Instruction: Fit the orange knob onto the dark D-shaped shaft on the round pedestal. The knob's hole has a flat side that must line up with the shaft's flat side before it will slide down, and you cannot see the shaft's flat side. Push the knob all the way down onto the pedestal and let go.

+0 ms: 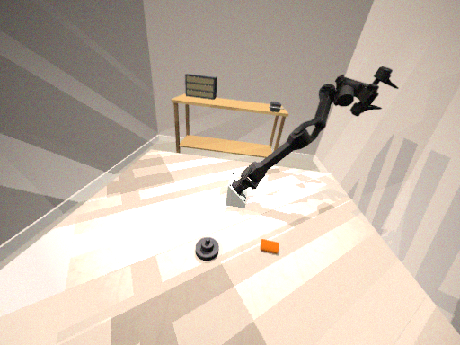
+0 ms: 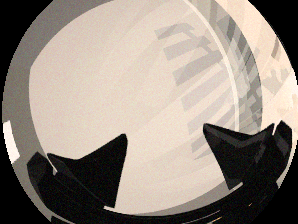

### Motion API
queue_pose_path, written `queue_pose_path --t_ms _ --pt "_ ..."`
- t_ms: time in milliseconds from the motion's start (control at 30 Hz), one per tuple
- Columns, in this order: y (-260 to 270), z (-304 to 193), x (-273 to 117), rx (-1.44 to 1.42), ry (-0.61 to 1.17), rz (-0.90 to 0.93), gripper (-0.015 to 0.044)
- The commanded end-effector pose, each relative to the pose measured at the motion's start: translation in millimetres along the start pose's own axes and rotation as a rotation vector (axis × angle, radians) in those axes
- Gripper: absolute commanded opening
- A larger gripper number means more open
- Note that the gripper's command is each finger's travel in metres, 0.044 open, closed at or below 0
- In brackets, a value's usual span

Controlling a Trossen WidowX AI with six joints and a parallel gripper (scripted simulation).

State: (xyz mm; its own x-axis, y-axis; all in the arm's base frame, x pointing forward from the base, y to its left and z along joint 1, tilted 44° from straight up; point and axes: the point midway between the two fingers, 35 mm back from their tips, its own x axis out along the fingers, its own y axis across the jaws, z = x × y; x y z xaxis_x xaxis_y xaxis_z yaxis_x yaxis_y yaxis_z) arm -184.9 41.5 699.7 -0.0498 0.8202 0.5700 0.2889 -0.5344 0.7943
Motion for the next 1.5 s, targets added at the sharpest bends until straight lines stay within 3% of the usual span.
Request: queue_pose_path --t_ms 0,100,300,467,633,867,1067,1267,1467 --pt "2 -2 -2 0.002 0.011 0.005 0.0426" --pt "24 -35 -30 0.033 0.177 0.076 0.0440" --pt "88 -89 -129 0.173 0.605 0.263 0.0440" --pt "141 -91 -228 0.293 0.948 0.457 0.0440" --pt "181 -60 -331 0.479 1.285 0.598 0.0440" --pt "214 34 -448 0.735 1.724 0.764 0.0440" --pt "216 146 -523 0.926 2.101 0.906 0.0440" --pt "190 270 -567 1.063 2.485 1.055 0.0440" --pt "137 393 -579 1.115 2.879 1.225 0.0440"
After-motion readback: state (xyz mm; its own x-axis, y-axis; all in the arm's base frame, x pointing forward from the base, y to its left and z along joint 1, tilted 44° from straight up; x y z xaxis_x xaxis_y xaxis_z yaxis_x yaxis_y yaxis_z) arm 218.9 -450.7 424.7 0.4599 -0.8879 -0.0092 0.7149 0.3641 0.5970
